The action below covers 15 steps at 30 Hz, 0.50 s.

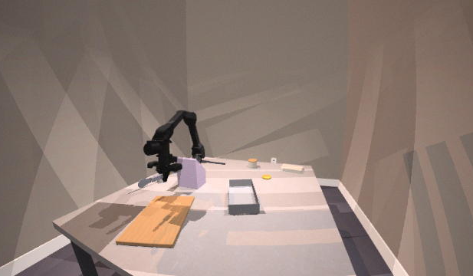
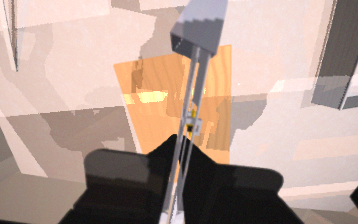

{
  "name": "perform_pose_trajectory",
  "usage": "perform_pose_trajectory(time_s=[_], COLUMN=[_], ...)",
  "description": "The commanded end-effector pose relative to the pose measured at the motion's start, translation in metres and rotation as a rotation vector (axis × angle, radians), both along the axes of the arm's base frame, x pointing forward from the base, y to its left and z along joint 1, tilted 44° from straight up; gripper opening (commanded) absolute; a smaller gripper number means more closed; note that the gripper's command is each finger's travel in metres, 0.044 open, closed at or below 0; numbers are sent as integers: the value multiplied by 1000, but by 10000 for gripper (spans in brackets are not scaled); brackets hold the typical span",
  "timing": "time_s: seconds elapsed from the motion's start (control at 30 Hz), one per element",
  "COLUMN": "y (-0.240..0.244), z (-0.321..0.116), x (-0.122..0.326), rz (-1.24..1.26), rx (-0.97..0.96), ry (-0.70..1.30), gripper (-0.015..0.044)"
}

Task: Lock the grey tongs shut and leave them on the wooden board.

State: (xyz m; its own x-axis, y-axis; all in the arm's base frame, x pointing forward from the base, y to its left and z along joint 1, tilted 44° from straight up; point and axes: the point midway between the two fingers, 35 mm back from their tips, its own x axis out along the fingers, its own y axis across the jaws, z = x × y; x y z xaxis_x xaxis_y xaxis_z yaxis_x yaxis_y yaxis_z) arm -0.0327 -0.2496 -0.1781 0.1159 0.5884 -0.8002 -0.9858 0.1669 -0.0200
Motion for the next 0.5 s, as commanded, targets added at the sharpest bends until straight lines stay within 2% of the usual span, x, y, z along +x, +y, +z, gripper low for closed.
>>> perform_pose_trajectory(time_s=[0.0,0.47], y=[-3,3], z=[2,-7], x=[0,1], rz=[0,0], rx=[11,11], ry=[-8,-9], gripper=[-150,-150])
